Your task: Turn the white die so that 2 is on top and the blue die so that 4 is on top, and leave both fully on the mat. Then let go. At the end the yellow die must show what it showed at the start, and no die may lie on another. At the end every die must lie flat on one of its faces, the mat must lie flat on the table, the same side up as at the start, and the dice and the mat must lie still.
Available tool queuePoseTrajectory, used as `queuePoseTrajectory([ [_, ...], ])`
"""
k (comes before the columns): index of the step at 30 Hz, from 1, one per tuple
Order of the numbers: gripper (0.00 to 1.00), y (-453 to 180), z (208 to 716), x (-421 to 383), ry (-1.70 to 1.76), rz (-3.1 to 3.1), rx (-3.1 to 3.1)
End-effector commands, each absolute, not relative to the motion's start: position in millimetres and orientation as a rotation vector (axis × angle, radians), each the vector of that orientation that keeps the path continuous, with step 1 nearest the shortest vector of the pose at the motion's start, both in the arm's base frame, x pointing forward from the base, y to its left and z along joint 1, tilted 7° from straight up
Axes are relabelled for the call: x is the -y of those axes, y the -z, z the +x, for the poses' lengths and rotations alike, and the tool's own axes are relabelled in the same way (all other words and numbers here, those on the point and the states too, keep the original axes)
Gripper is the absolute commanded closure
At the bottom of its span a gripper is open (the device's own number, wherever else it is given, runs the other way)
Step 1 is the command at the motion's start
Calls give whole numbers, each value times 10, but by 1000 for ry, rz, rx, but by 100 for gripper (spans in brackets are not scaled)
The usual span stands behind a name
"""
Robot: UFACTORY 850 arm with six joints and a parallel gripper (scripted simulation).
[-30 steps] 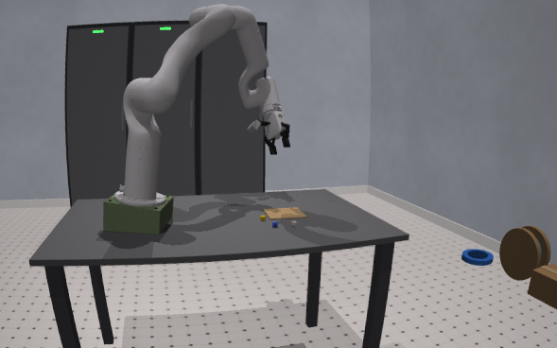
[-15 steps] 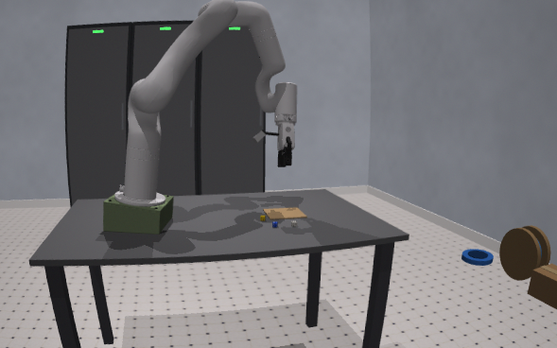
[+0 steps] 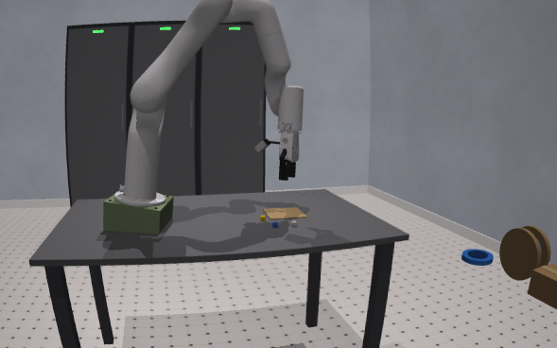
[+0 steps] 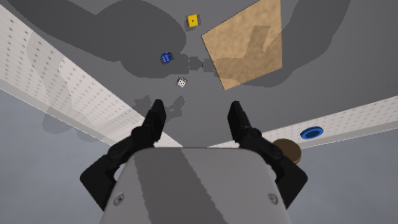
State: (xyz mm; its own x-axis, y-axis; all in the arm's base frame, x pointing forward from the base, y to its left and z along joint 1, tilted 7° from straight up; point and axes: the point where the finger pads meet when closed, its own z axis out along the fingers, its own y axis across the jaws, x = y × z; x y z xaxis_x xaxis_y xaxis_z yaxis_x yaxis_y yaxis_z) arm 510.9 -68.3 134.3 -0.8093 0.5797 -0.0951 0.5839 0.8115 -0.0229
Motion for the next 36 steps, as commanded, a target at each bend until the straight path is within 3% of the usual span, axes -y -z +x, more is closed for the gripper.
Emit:
queuePoseTrajectory([
  [1, 0, -1299, 4999, 1093, -12, 1158, -2798],
  [27, 0, -1272, 4972, 1178, -22, 1203, -2771],
  [36, 0, -717, 5040, 1193, -22, 1203, -2771],
])
